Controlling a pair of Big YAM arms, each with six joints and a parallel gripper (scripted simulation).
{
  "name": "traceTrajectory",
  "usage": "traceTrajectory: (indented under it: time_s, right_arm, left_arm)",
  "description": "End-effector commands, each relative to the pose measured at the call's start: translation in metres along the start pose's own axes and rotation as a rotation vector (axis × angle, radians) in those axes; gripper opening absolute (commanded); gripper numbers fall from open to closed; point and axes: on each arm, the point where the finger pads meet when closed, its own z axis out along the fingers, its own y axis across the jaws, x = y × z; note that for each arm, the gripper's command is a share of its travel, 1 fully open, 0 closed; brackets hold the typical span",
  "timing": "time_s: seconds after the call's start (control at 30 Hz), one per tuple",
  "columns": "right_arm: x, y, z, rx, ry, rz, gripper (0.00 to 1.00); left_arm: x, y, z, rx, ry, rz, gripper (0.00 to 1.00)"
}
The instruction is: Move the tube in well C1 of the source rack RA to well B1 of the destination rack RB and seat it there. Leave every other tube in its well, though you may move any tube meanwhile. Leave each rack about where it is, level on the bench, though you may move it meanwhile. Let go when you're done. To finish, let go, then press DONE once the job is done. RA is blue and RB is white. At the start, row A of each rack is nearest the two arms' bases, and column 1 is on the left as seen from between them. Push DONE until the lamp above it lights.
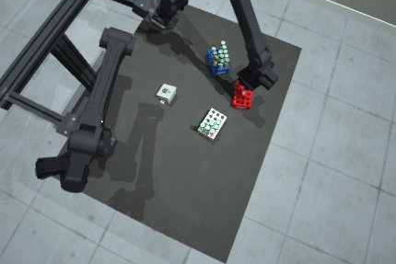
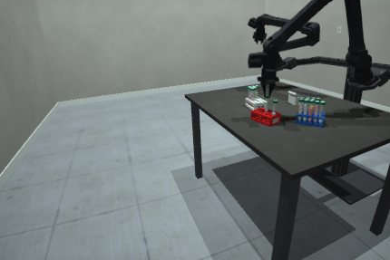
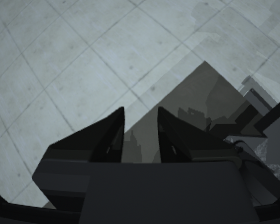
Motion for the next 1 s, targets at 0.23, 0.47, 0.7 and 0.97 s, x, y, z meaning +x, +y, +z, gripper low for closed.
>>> traceTrajectory:
  time_s: [0.23, 0.47, 0.7, 0.97]
  right_arm:
    - [-0.008, 0.009, -0.011, -0.029, -0.016, 0.009, 0.3]
    - [-0.008, 0.009, -0.011, -0.029, -0.016, 0.009, 0.3]
    - [-0.008, 0.009, -0.011, -0.029, -0.016, 0.009, 0.3]
    - [-0.008, 0.009, -0.011, -0.029, -0.016, 0.009, 0.3]
  left_arm:
    - [-0.01, -0.015, 0.002, 0.01, -0.002, -0.007, 0.0]
    - [-0.009, -0.014, 0.007, 0.015, -0.003, -0.007, 0.0]
    - [-0.007, -0.004, 0.016, -0.004, 0.0, -0.004, 0.0]
    - [-0.004, 0.004, 0.023, -0.018, 0.003, -0.001, 0.0]
